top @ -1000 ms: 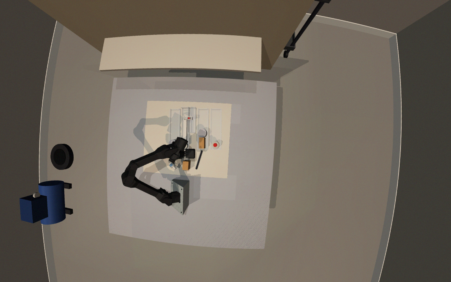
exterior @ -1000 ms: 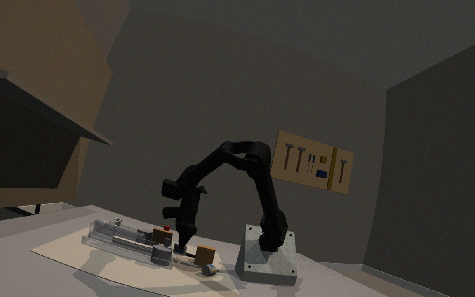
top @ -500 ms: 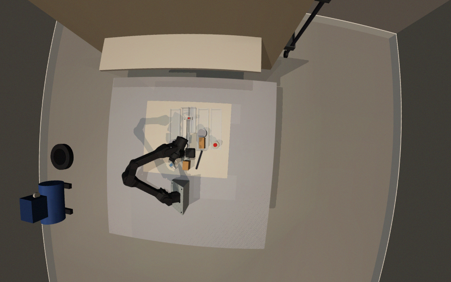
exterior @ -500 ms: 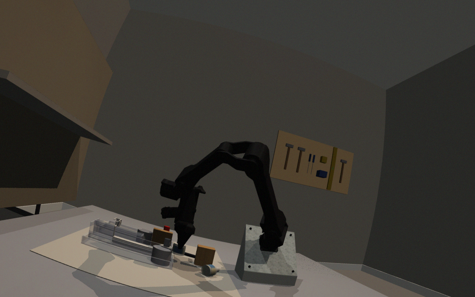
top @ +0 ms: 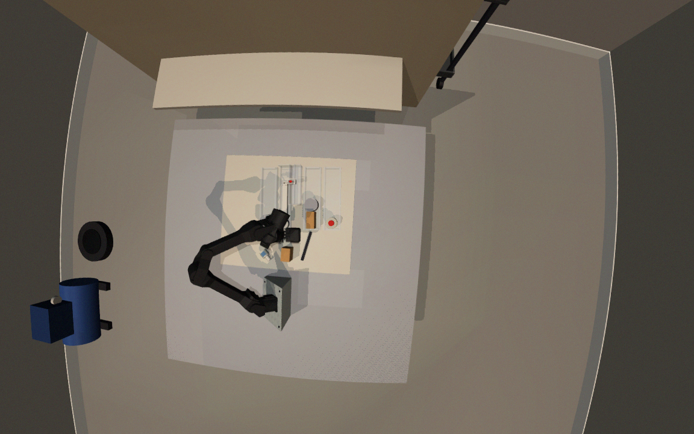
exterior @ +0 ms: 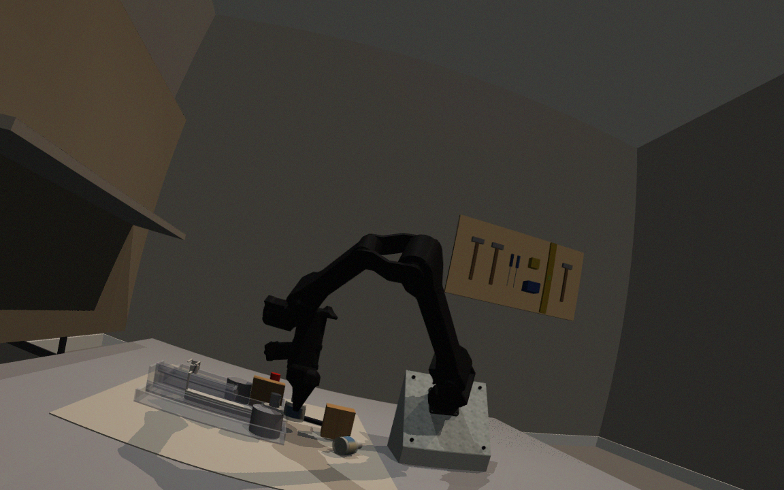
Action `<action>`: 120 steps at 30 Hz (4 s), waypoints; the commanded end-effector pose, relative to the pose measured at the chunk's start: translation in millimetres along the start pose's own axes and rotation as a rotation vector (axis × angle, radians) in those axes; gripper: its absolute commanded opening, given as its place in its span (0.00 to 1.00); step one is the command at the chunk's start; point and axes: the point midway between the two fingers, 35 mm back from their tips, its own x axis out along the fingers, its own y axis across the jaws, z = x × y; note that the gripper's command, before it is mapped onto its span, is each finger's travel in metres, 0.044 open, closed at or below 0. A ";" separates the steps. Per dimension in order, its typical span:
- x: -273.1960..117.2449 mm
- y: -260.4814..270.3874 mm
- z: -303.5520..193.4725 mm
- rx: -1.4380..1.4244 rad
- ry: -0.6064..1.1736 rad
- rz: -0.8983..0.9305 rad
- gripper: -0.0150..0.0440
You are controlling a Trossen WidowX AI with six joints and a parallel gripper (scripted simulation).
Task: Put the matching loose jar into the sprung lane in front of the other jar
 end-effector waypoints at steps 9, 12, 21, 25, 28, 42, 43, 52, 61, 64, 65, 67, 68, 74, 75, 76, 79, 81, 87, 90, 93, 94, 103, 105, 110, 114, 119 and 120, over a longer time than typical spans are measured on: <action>-2.4 0.5 13.1 -0.018 -0.020 -0.003 0.25; -2.4 0.5 14.4 -0.018 -0.020 -0.003 0.25; -2.7 0.6 18.2 -0.018 -0.020 -0.003 0.25; -2.8 0.7 20.0 -0.018 -0.020 -0.003 0.25; -3.0 0.8 21.3 -0.018 -0.020 -0.003 0.25; -3.7 1.3 27.2 -0.019 -0.020 -0.003 0.25; -3.7 1.3 27.6 -0.019 -0.020 -0.003 0.25; -4.3 1.7 31.4 -0.019 -0.021 -0.003 0.25; -5.1 2.3 35.2 -0.019 -0.021 -0.002 0.25; -5.4 2.5 36.4 -0.019 -0.021 -0.002 0.25; -5.6 2.5 36.8 -0.019 -0.021 -0.002 0.25; -5.8 2.7 37.6 -0.019 -0.021 -0.002 0.25; -5.9 2.7 38.0 -0.019 -0.021 -0.002 0.25; -6.5 3.2 40.5 -0.019 -0.021 -0.002 0.25; -6.6 3.3 40.9 -0.019 -0.021 -0.002 0.25; -6.7 3.3 41.3 -0.019 -0.021 -0.002 0.25; -7.1 3.5 42.5 -0.019 -0.021 -0.002 0.25; -7.3 3.7 43.3 -0.019 -0.021 -0.002 0.25; -8.1 4.2 45.7 -0.019 -0.021 -0.002 0.25; -8.4 4.4 46.9 -0.019 -0.021 -0.002 0.25; -8.8 4.6 48.1 -0.019 -0.021 -0.002 0.25; -8.9 4.7 48.5 -0.019 -0.021 -0.002 0.25; -9.3 5.2 50.9 -0.019 -0.021 -0.002 0.25; -9.1 5.1 51.0 -0.019 -0.021 -0.002 0.25; -8.7 4.3 51.1 -0.019 -0.021 -0.002 0.25; -8.6 4.2 51.1 -0.019 -0.021 -0.002 0.25; -8.6 4.2 51.1 -0.019 -0.021 -0.002 0.25; -8.6 4.2 51.1 -0.019 -0.021 -0.002 0.25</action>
